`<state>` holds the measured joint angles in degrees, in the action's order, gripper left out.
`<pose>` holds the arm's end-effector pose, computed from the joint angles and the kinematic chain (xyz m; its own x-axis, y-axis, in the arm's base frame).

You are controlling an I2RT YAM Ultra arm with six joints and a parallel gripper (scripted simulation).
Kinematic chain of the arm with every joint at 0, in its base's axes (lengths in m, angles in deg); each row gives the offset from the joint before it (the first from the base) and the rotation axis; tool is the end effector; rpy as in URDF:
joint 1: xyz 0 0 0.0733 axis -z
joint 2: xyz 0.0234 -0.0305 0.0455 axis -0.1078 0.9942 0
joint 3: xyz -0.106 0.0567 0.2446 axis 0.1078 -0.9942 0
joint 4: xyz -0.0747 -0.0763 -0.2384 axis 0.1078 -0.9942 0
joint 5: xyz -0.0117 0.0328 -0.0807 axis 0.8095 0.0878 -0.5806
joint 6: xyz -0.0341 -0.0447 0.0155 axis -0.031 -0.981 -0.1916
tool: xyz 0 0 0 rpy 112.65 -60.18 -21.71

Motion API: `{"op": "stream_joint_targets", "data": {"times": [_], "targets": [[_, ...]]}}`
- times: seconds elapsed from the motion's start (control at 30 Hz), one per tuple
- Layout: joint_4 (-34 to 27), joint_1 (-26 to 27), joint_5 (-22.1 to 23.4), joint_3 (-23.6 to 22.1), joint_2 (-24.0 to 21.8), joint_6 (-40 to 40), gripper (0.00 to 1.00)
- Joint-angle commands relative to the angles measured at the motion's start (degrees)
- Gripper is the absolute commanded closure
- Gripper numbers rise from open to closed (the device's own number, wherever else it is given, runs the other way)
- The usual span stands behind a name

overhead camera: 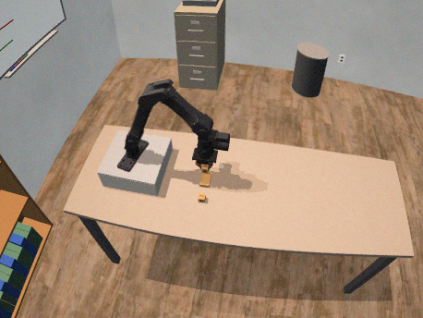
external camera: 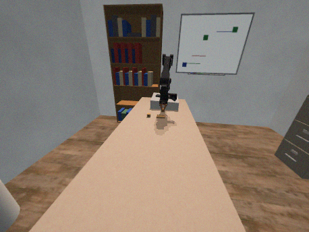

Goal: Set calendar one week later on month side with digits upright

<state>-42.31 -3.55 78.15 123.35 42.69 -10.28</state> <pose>0.3348 0.0598 0.1336 0.2030 -0.9788 -0.0289 -0.9782 -0.2014 -0.0509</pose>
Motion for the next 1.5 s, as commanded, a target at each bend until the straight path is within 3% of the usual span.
{"op": "stream_joint_targets", "data": {"times": [0.0, 1.47], "targets": [[1.8, 0.0, 0.3, -0.3, 0.2, 0.1, 0.74], [2.8, 0.0, 0.3, -0.7, 0.9, 0.1, 0.74]]}}
